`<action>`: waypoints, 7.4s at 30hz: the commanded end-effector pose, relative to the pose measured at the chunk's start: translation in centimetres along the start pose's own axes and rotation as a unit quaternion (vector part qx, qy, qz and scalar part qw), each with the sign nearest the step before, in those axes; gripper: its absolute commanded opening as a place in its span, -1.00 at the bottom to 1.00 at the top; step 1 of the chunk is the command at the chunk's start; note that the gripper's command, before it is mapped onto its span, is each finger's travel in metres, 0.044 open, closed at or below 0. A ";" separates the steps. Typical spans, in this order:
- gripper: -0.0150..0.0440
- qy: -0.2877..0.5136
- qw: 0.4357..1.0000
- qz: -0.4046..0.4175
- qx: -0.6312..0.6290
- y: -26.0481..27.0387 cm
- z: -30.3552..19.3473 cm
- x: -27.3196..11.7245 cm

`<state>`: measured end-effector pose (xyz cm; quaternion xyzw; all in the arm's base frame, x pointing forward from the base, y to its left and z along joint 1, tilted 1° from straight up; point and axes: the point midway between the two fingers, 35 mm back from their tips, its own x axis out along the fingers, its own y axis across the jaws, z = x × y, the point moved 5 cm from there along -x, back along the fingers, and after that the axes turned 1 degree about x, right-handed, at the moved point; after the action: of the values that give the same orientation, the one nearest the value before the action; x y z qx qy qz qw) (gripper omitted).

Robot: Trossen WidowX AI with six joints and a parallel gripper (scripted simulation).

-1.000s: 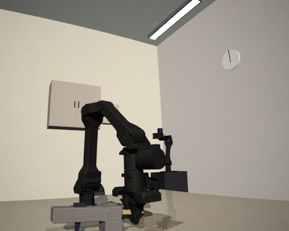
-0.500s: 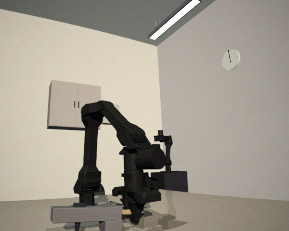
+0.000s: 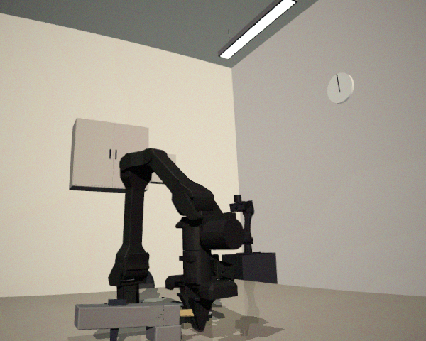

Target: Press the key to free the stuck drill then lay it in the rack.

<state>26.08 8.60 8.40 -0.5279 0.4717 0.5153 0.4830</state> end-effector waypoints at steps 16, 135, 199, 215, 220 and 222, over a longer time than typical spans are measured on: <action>-0.49 0.000 1.000 -0.002 0.000 0.0 2.4 0.2; -0.49 -0.002 1.000 -0.002 0.000 0.4 6.4 -1.6; -0.49 -0.002 1.000 -0.002 0.000 0.4 6.4 -3.0; -0.49 -0.002 1.000 -0.002 0.000 0.3 6.4 -3.3; -0.49 -0.002 1.000 -0.002 0.000 0.3 6.4 -3.4; -0.49 -0.002 1.000 -0.002 0.000 0.3 6.4 -3.4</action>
<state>25.10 14.97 11.50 -0.5273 0.4719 0.5163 0.4824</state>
